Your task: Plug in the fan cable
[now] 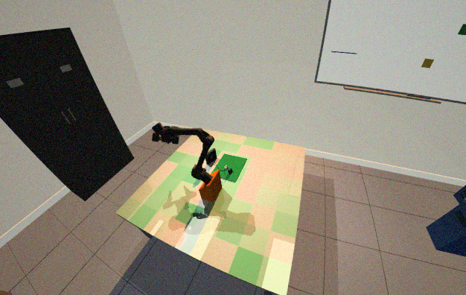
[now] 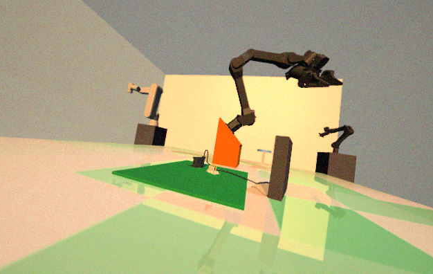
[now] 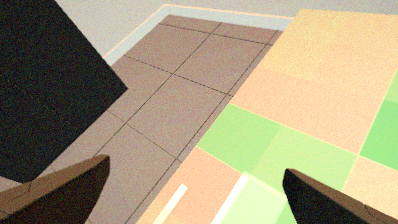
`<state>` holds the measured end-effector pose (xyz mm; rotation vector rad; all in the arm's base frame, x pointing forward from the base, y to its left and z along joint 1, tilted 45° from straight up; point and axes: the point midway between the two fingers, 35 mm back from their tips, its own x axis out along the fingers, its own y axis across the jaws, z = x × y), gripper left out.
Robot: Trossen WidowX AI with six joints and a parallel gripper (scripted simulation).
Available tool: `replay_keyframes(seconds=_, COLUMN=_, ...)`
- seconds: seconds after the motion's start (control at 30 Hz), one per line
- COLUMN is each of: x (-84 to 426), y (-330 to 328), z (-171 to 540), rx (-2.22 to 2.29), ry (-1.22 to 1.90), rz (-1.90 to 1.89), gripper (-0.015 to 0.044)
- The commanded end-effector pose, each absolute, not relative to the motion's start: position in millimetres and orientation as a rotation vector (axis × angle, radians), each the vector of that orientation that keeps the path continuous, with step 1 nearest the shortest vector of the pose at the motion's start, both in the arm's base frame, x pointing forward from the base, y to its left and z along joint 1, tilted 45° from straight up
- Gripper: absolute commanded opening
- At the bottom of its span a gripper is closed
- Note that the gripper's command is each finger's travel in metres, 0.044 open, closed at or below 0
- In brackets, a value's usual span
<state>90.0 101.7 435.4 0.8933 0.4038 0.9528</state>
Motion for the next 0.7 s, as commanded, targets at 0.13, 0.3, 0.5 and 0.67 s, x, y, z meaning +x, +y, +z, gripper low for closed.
replay_keyframes(seconds=0.13, x=95, y=163, z=404, rx=0.223, ry=0.191, rz=0.869, gripper=0.044)
replay_keyframes(seconds=0.3, x=128, y=197, z=366, rx=-0.261, ry=0.138, rz=0.791, gripper=0.044)
replay_keyframes(seconds=0.5, x=186, y=212, z=307, rx=-0.78, ry=0.177, rz=0.75, gripper=0.044)
replay_keyframes(seconds=0.67, x=228, y=203, z=263, rx=-1.055, ry=0.254, rz=0.767, gripper=0.044)
